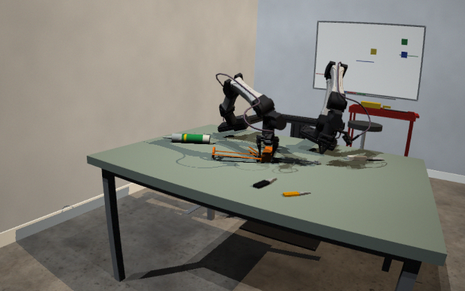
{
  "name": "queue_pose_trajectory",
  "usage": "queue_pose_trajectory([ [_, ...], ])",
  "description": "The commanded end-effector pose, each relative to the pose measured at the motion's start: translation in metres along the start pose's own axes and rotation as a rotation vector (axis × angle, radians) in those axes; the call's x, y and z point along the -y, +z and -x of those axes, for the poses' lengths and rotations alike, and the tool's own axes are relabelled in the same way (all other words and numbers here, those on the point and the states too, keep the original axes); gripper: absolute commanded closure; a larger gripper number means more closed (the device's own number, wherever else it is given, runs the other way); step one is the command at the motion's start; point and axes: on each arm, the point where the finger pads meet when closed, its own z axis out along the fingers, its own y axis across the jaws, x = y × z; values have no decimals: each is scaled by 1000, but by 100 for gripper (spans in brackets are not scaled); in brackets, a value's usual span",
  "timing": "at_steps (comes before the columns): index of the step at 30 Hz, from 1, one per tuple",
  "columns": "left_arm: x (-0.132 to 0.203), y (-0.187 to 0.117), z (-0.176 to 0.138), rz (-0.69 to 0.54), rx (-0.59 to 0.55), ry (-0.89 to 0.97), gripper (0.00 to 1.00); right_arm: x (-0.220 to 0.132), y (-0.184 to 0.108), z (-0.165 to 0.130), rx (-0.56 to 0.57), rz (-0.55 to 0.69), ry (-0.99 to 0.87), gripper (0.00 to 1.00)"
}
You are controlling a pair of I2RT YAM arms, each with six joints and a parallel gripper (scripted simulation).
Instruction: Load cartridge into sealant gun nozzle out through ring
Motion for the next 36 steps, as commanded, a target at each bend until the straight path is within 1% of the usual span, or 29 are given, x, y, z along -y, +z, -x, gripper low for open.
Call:
queue_pose_trajectory([
  [1,-5,-6,-3,14,3,0,49,19,-1,-1,-14,-31,5,99],
  [3,-13,0,-5,31,-3,-2,49,19,-1,-1,-14,-31,5,99],
  [7,-16,2,-4,30,-2,-12,49,19,-1,-1,-14,-31,5,99],
  [9,-12,4,-3,28,-4,-8,49,19,-1,-1,-14,-31,5,99],
  [11,-15,8,-4,41,-9,-8,49,19,-1,-1,-14,-31,5,99],
  [18,-5,2,0,14,1,-8,49,19,-1,-1,-14,-31,5,99],
  [19,-4,2,-1,13,0,-2,49,19,-1,-1,-14,-31,5,23],
  [27,-4,0,-1,7,1,-1,49,17,-3,0,-8,-28,4,23],
  [28,-4,0,-1,7,1,-1,49,14,-12,4,12,-18,13,23],
  [29,-4,0,-1,7,1,-1,49,14,-28,2,10,-20,9,23],
  [31,-4,0,-1,7,1,-1,49,4,-46,7,42,-3,3,23],
  [33,-4,0,-1,7,1,-1,49,4,-46,7,42,-3,3,23],
  [34,-4,0,-1,7,1,-1,49,0,-45,0,23,-8,-15,23],
  [36,-4,0,-1,7,1,-1,49,-7,-51,-4,10,-7,-29,23],
])
